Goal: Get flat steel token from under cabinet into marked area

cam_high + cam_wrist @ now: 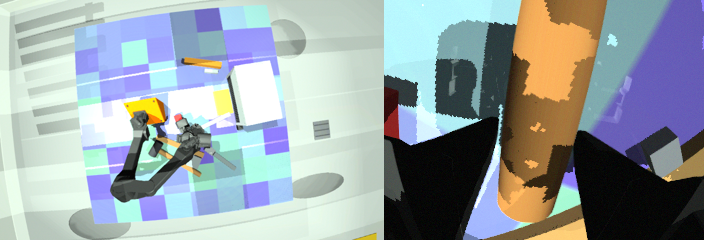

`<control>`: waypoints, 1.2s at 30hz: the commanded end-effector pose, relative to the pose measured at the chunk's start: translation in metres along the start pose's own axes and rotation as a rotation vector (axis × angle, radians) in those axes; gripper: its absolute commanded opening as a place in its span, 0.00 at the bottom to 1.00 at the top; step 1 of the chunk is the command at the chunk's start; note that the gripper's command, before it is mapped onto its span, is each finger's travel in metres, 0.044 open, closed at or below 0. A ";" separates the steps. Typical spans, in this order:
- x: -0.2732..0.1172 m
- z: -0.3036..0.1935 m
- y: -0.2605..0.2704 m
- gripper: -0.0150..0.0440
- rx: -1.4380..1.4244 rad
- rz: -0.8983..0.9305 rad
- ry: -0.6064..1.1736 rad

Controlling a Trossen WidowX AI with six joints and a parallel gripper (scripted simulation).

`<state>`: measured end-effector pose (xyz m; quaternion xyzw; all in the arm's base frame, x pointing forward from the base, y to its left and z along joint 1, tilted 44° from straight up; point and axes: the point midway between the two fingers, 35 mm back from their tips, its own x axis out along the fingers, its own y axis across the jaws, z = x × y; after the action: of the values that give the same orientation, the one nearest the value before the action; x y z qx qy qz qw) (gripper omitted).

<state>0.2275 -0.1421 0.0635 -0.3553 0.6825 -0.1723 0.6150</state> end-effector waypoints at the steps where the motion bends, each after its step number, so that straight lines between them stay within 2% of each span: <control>1: 0.000 0.000 0.000 0.68 0.000 -0.004 -0.003; 2: 0.000 0.000 0.000 0.71 0.000 -0.006 -0.004; 16: 0.004 -0.001 0.001 0.71 0.000 -0.006 -0.004; 21: 0.002 0.000 0.001 0.49 0.005 -0.004 -0.005; 29: 0.002 0.000 0.001 0.40 0.005 -0.004 -0.005; 32: 0.002 0.000 0.001 0.27 0.005 -0.004 -0.005; 36: 0.002 0.000 0.001 0.25 0.005 -0.004 -0.005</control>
<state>0.2271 -0.1429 0.0614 -0.3558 0.6799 -0.1735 0.6173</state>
